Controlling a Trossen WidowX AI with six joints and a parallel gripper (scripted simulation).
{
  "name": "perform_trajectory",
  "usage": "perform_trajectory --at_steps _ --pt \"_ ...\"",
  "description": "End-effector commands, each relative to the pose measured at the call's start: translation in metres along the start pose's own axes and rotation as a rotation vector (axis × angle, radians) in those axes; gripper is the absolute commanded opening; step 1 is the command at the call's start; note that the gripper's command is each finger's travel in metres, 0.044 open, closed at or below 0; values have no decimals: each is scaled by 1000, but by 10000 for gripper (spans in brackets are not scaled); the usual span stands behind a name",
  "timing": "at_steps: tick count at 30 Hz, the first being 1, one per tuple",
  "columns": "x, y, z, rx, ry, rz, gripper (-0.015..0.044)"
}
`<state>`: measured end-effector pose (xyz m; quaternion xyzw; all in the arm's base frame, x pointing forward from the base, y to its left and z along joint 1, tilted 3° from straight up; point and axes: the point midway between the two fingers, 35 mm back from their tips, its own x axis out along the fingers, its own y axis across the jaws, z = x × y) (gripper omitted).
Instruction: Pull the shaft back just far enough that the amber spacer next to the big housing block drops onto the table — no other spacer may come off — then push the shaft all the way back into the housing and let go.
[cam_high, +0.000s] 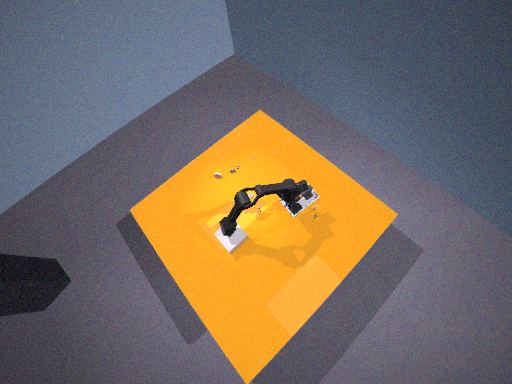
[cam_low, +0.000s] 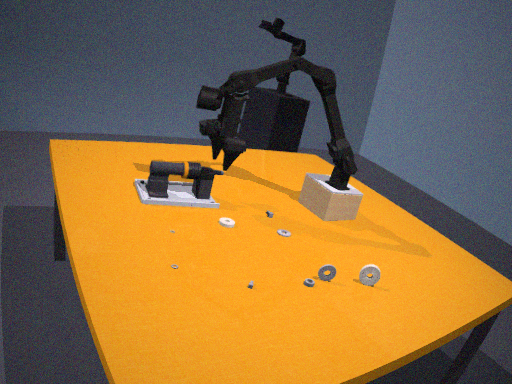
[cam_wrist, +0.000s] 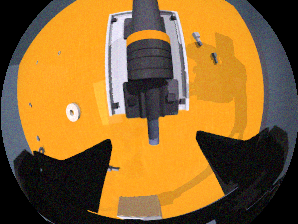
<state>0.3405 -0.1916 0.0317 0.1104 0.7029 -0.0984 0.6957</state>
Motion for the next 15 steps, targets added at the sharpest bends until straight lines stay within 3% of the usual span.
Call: perform_trajectory --at_steps 1,15 --pt "2 0 0 6 -2 -3 440" --pt "25 -1 0 6 -2 -3 440"
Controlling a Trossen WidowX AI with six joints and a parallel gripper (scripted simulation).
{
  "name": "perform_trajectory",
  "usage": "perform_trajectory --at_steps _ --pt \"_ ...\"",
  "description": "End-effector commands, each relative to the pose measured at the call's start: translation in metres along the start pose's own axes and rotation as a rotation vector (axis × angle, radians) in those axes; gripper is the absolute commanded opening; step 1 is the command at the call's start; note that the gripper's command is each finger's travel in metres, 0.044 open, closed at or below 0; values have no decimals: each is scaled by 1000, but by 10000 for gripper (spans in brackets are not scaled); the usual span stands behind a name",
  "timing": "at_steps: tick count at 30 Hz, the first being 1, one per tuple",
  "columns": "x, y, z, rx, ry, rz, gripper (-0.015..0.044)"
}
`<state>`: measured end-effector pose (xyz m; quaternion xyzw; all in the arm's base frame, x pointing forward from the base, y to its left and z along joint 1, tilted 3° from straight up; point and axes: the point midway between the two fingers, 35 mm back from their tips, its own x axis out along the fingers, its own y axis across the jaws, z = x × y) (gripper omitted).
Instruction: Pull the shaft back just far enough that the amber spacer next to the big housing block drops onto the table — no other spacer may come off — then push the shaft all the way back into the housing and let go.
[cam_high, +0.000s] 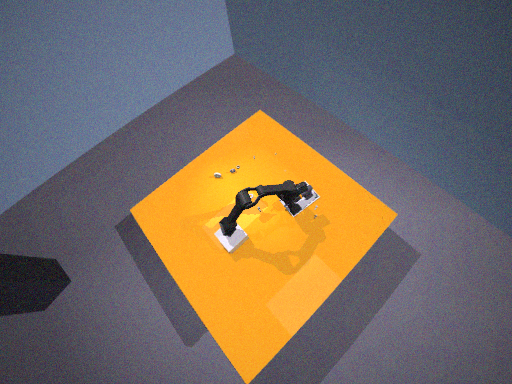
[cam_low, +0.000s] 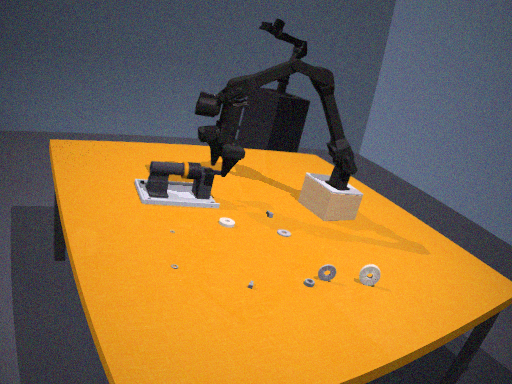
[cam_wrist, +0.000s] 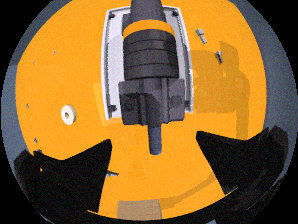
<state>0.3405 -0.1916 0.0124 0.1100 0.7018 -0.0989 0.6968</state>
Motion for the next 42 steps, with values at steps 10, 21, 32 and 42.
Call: perform_trajectory --at_steps 10,21,32,42 --pt "20 -1 -1 6 2 -2 440" --pt "20 -1 -1 6 2 -2 440" --pt "20 -1 -1 6 2 -2 440" --pt "20 -1 -1 6 2 -2 440"
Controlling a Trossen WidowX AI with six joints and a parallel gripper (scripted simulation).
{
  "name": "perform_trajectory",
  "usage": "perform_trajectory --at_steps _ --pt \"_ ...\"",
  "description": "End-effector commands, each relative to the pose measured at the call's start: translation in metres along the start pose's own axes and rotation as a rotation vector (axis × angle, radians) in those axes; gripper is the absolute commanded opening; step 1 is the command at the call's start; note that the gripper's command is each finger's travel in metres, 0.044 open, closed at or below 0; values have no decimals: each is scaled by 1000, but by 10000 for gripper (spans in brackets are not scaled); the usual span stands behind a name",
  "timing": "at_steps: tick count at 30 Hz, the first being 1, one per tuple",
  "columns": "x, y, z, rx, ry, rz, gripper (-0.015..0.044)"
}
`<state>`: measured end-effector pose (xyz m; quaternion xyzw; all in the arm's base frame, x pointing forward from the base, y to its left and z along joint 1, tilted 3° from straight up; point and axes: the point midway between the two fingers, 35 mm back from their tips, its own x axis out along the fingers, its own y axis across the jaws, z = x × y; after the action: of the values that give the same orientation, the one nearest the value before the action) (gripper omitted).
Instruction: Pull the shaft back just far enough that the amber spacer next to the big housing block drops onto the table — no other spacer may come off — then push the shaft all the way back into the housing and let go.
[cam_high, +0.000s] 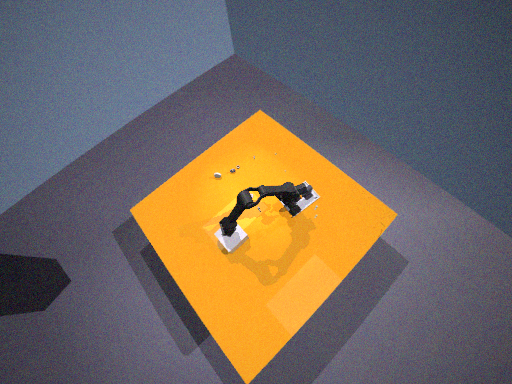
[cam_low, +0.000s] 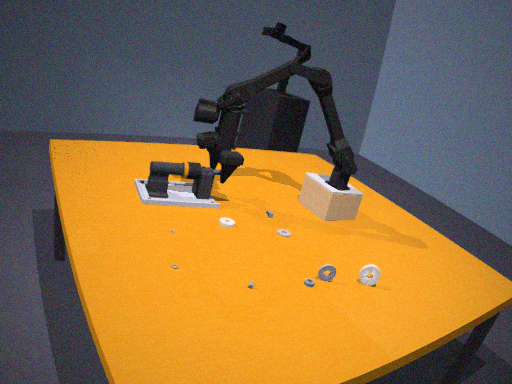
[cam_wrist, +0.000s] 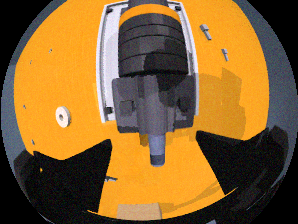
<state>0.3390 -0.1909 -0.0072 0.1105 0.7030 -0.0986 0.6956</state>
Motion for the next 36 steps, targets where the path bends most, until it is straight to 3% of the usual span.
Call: perform_trajectory --at_steps 1,36 --pt "0 -1 0 5 -2 -3 440" --pt "19 -1 1 5 -2 -3 440"
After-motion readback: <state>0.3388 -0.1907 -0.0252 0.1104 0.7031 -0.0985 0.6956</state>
